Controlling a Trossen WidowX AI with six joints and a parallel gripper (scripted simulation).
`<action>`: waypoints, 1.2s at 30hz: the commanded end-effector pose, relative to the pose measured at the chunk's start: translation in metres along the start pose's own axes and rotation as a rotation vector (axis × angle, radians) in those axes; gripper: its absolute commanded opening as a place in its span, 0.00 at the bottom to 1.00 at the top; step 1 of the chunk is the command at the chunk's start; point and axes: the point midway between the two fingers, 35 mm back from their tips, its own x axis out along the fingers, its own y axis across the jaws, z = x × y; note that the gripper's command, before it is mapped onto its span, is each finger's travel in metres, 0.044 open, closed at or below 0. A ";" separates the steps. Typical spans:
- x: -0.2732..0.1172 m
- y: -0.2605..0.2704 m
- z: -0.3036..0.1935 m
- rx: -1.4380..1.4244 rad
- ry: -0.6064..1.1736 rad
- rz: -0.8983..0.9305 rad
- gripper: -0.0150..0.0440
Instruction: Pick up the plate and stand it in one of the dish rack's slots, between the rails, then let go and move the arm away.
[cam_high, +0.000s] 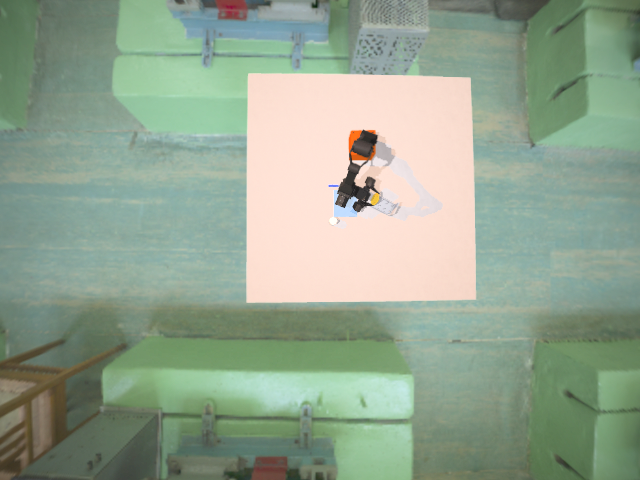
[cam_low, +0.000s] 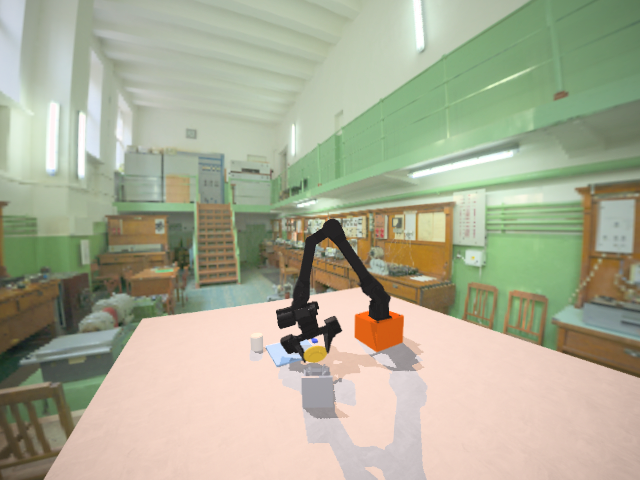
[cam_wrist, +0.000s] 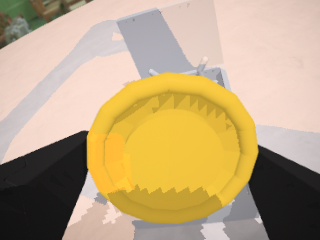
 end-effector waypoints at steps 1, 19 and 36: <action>-0.002 0.001 -0.002 -0.083 -0.075 -0.010 0.25; -0.014 0.004 -0.007 -0.381 -0.305 -0.118 0.25; -0.003 0.004 -0.006 -0.377 -0.294 -0.115 0.25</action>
